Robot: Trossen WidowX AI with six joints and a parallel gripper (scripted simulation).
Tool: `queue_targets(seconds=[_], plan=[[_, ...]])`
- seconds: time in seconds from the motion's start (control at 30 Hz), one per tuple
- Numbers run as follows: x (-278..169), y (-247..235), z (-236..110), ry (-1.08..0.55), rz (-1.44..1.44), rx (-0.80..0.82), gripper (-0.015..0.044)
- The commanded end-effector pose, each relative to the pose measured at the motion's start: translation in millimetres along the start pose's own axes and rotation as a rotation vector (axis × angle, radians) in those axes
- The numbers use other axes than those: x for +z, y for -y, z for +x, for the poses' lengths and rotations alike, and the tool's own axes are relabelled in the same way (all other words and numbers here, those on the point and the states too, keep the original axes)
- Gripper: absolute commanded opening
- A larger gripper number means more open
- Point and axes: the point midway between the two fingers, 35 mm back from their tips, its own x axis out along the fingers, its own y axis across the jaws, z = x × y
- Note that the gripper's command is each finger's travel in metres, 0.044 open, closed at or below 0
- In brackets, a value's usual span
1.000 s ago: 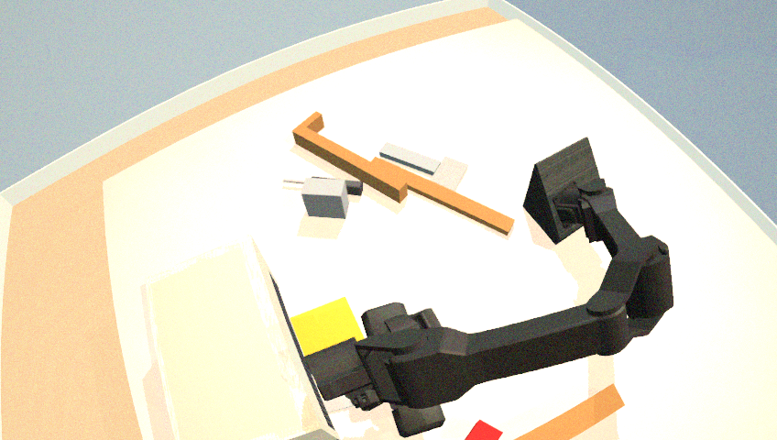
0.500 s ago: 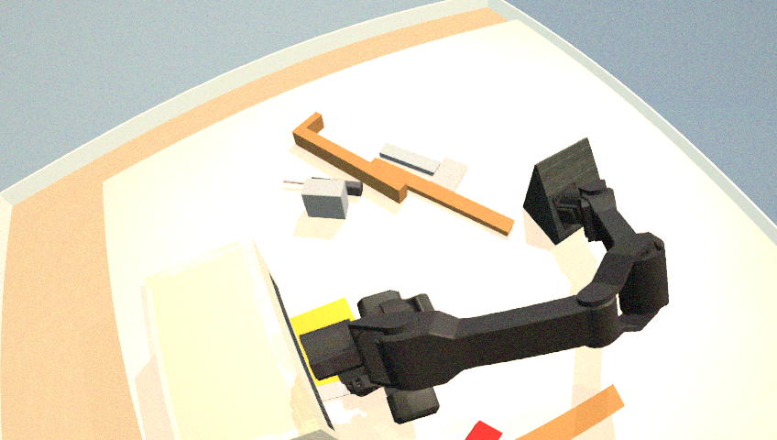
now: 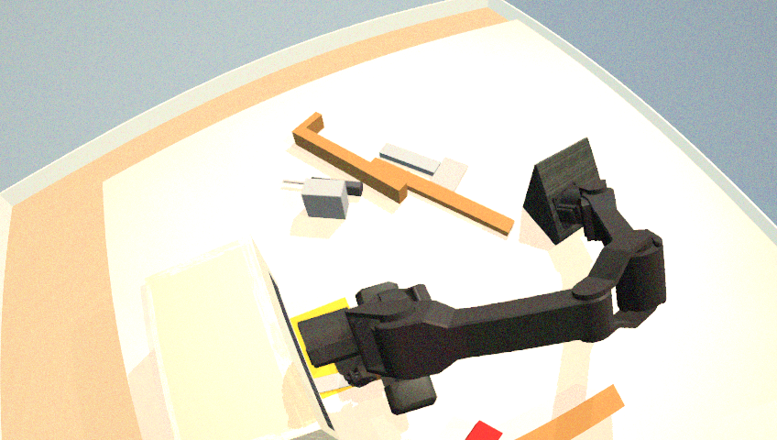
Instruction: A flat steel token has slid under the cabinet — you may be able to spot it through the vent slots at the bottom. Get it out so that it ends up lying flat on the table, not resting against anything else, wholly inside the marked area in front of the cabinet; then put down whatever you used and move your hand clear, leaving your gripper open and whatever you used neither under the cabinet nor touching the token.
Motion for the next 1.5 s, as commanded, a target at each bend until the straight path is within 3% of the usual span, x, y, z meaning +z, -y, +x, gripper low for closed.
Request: queue_targets(seconds=[0.0, 1.47], plan=[[-3, 2, 1, -0.003, 0.001, -0.006, 0.0000], [-45, -1, 1, -0.005, 0.003, -0.006, 0.0000]])
